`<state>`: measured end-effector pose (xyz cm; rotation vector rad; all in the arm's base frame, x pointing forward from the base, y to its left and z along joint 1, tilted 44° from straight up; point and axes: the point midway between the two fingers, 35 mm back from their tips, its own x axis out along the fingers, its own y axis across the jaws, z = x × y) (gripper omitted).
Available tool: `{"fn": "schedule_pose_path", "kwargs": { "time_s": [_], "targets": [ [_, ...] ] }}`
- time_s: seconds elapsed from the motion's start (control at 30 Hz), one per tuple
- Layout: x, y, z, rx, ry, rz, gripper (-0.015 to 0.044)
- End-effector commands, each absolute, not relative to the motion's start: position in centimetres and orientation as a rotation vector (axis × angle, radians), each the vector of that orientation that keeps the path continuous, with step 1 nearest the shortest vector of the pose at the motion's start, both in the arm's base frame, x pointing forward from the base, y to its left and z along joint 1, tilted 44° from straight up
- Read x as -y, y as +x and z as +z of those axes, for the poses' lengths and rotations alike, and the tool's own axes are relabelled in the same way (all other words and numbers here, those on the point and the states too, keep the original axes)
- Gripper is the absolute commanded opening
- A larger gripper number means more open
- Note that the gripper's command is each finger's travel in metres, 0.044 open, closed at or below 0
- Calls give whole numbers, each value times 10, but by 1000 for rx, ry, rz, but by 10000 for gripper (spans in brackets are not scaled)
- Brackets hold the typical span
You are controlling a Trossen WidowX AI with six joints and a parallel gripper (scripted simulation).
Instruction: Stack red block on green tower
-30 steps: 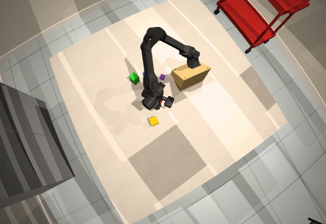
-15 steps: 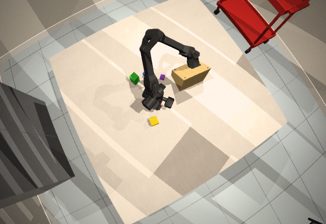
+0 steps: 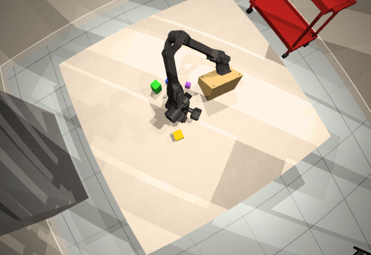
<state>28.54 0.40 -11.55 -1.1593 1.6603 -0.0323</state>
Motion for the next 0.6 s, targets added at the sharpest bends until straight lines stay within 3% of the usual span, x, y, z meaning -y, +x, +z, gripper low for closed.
{"fn": "schedule_pose_path", "kwargs": {
  "time_s": [0.0,0.2,0.47,0.57],
  "targets": [
    [-3,285,-115,-1663,-1167,-33,361],
    [-3,285,-115,-1663,-1167,-33,204],
    [-3,285,-115,-1663,-1167,-33,150],
    [-7,285,-111,-1663,-1166,-33,72]
  ]
}}
